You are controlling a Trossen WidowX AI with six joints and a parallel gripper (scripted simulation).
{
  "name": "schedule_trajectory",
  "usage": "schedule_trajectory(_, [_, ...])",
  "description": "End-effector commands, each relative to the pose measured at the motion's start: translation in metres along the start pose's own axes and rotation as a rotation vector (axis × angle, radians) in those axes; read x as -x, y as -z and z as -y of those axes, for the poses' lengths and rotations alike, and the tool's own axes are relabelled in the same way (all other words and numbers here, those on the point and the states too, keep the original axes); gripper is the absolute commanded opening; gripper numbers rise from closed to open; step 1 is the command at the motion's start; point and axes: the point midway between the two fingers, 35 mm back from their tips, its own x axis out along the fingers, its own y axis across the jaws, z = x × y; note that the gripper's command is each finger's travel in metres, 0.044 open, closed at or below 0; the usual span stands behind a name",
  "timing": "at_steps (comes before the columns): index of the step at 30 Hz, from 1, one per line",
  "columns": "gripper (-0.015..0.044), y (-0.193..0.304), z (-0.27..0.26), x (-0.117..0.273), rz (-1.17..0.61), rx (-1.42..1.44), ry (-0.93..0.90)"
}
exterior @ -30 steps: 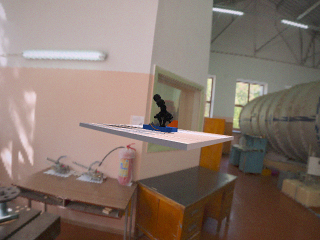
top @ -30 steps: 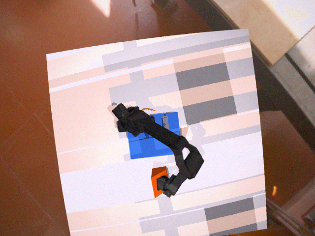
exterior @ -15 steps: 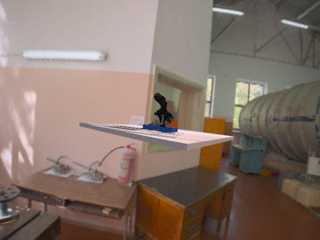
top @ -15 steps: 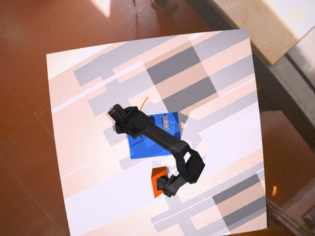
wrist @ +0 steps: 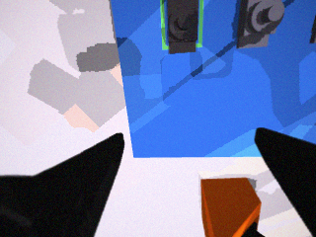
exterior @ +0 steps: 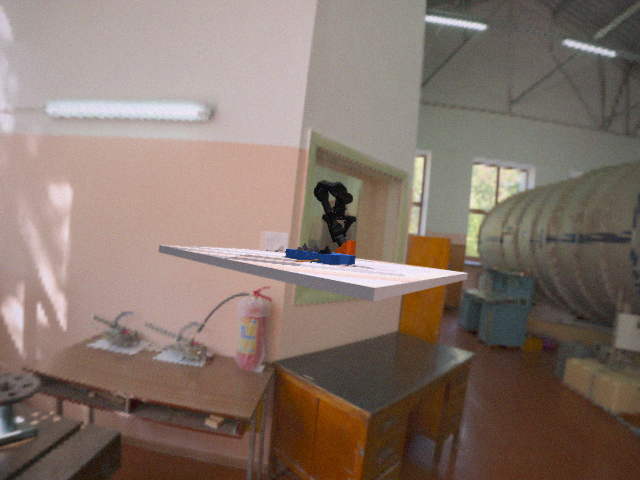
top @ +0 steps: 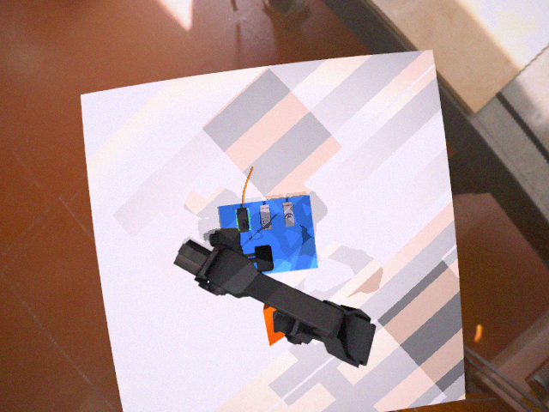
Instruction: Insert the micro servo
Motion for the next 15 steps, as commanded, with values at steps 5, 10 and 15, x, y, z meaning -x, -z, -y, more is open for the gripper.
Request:
schedule_trajectory(5, [0.0440, 0.003, 0.002, 0.034, -0.003, -0.001, 0.000])
schedule_trajectory(10, [0.0440, 0.003, 0.002, 0.050, 0.001, 0.004, -0.002])
schedule_trajectory(15, [0.0440, 0.003, 0.002, 0.050, 0.001, 0.004, -0.002])
